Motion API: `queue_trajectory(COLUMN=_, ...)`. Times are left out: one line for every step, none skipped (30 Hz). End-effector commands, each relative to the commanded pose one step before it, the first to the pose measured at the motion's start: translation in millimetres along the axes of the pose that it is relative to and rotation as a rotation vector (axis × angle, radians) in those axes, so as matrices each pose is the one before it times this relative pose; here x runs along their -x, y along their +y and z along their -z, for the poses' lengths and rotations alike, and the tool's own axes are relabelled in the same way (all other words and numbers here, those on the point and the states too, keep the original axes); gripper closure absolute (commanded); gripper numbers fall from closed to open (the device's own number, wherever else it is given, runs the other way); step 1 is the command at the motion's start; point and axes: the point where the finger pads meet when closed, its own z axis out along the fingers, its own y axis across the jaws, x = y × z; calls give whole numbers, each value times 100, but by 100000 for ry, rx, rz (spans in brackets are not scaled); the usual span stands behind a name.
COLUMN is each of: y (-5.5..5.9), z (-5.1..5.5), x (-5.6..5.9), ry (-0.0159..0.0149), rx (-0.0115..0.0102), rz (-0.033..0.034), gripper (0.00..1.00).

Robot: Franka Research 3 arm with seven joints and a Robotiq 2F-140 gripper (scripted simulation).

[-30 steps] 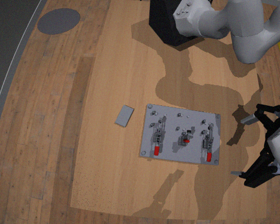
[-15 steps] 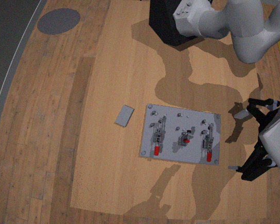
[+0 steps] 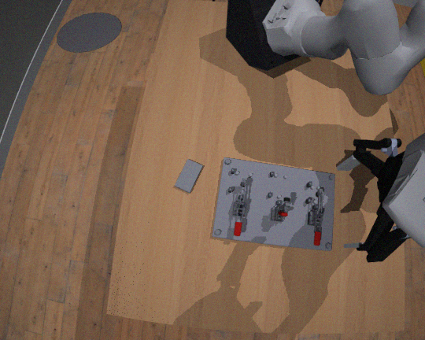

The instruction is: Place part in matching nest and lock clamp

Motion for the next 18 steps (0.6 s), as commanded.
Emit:
queue_trajectory(y=203, z=-25, x=-787, ry=1515, rx=-1026, rz=15123, gripper=0)
queue_trajectory(y=0, z=0, x=0, ry=0, rx=0, rz=0, gripper=0)
queue_trajectory(y=0, z=0, x=0, ry=0, rx=0, rz=0, gripper=0)
queue_trajectory(y=0, z=0, x=0, ry=0, rx=0, rz=0, gripper=0)
queue_trajectory(y=680, z=-331, x=-371, ry=302, rx=-1, rz=7424, gripper=0)
queue_trajectory(y=162, z=-80, x=-71, ry=64, rx=6, rz=1716, gripper=0)
queue_trajectory(y=164, z=-81, x=-67, ry=62, rx=8, rz=1722, gripper=0)
queue_trajectory(y=0, z=0, x=0, ry=0, rx=0, rz=0, gripper=0)
queue_trajectory(y=0, z=0, x=0, ry=0, rx=0, rz=0, gripper=0)
queue_trajectory(y=128, z=-64, x=-50, ry=47, rx=8, rz=1341, gripper=0)
queue_trajectory(y=0, z=0, x=0, ry=0, rx=0, rz=0, gripper=0)
queue_trajectory(y=0, z=0, x=0, ry=0, rx=0, rz=0, gripper=0)
queue_trajectory(y=0, z=0, x=0, ry=0, rx=0, rz=0, gripper=0)
queue_trajectory(y=0, z=0, x=0, ry=0, rx=0, rz=0, gripper=0)
queue_trajectory(y=854, z=-443, x=-304, ry=274, rx=81, rz=8948, gripper=0)
queue_trajectory(y=174, z=-92, x=-42, ry=47, rx=21, rz=1786, gripper=0)
queue_trajectory(y=168, z=-90, x=-36, ry=42, rx=22, rz=1725, gripper=0)
queue_trajectory(y=56, z=-30, x=-11, ry=14, rx=8, rz=575, gripper=0)
